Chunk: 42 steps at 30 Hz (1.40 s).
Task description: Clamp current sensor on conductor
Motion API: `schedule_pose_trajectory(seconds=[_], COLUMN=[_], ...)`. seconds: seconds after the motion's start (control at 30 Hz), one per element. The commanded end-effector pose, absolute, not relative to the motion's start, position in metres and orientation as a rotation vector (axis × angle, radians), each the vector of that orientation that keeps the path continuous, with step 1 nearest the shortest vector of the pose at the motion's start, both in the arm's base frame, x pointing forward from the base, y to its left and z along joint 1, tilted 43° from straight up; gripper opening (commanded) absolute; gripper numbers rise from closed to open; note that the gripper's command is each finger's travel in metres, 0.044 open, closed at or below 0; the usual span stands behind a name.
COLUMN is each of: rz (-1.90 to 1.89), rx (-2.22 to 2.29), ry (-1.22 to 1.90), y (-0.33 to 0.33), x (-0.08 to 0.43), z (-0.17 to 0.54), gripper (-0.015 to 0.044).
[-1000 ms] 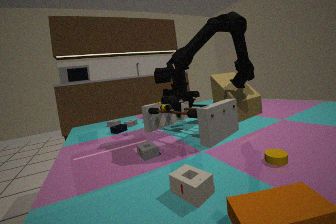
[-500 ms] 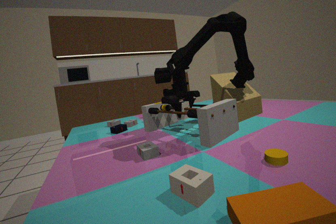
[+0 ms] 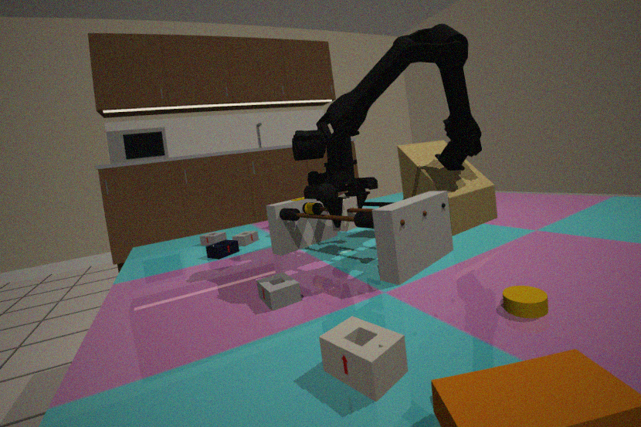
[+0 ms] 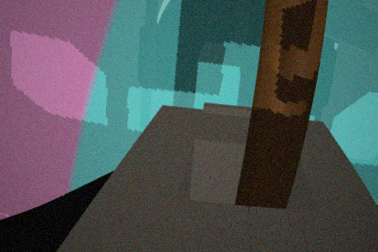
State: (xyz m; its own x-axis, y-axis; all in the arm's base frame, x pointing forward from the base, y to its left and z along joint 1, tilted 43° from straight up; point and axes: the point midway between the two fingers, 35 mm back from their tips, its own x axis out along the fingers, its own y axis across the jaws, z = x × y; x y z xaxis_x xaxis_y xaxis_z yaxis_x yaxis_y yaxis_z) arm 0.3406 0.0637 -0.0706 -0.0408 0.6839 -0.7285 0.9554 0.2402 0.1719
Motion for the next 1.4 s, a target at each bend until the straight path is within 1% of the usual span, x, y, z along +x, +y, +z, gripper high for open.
schedule_pose_trajectory(seconds=[0.0,0.63,0.97,1.37], rz=[-0.473,-0.472,-0.471,-0.471], rx=[1.535,1.532,1.530,1.530], ry=[1.780,1.780,1.774,1.774], y=[0.0639,0.0668,0.0634,0.0634], x=[0.3380,0.3366,0.3382,0.3382], z=[-0.0695,-0.0736,-0.0709,-0.0709], gripper=[0.0000,0.0000,0.0262,0.0267])
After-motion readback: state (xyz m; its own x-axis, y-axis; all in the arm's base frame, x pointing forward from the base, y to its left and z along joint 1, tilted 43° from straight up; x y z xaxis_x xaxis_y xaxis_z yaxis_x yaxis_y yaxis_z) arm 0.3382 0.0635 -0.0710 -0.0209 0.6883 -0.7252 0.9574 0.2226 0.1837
